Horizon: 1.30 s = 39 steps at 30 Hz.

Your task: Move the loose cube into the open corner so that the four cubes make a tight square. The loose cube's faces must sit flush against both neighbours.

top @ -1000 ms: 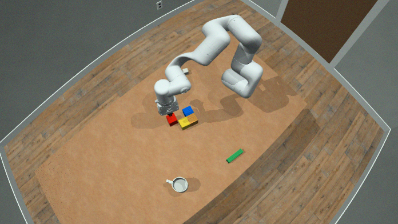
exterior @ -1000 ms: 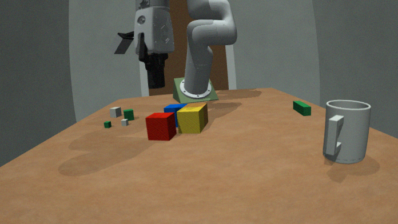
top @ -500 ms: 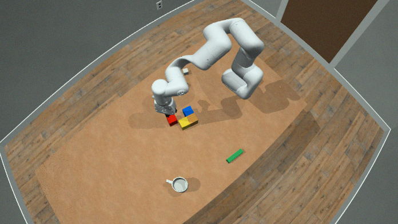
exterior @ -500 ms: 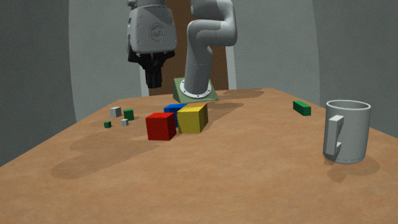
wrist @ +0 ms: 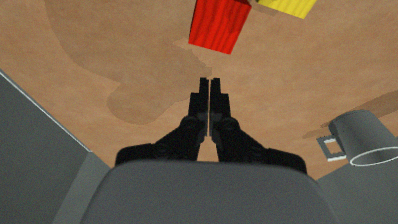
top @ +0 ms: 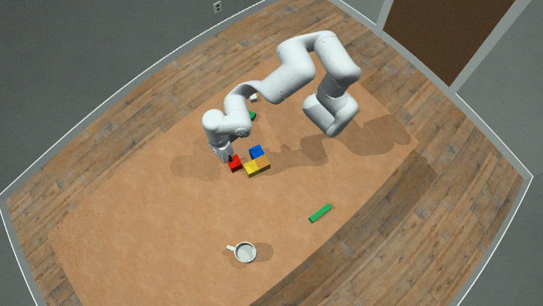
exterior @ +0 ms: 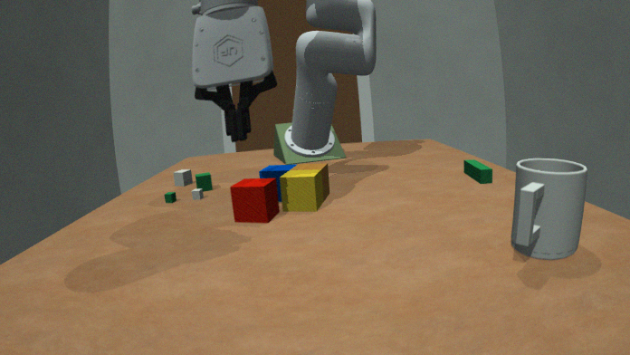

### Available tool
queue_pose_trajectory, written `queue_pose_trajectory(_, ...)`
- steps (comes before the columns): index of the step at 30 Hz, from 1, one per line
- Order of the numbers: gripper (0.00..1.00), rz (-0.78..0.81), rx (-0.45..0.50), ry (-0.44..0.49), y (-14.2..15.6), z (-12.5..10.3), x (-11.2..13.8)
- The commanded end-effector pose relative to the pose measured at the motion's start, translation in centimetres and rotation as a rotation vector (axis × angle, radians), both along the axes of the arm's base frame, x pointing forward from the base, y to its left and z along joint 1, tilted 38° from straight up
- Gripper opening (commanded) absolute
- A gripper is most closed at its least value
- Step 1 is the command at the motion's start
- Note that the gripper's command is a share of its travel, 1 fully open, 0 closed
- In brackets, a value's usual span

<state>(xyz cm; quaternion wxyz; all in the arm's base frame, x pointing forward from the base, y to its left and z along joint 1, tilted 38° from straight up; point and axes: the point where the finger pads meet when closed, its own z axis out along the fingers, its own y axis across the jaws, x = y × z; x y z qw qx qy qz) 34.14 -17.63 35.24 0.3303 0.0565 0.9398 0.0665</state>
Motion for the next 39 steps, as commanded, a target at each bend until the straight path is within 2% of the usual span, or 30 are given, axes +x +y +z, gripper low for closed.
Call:
queue_pose_trajectory(1,0.0,-0.223,0.166,0.024,-0.4,0.6,0.7)
queue_pose_trajectory(3,0.0,-0.223,0.166,0.024,-0.4,0.6,0.7)
queue_pose_trajectory(4,0.0,-0.325,0.25,0.031,-0.4,0.6,0.8)
queue_pose_trajectory(18,0.0,-0.78,0.639,0.068,-0.7,1.1,1.7)
queue_pose_trajectory(20,0.0,-0.78,0.639,0.068,-0.7,1.1,1.7)
queue_pose_trajectory(21,0.0,-0.881,0.722,0.079,-0.7,1.1,1.7)
queue_pose_trajectory(30,0.0,-1.173,0.95,0.114,-0.7,1.1,1.8)
queue_pose_trajectory(35,0.0,-1.351,1.067,0.139,-0.7,1.1,1.8)
queue_pose_trajectory(37,0.0,-1.351,1.067,0.139,-0.7,1.1,1.8)
queue_pose_trajectory(38,0.0,-1.445,1.118,0.152,-0.7,1.1,1.8)
queue_pose_trajectory(39,0.0,-1.445,1.118,0.152,-0.7,1.1,1.8)
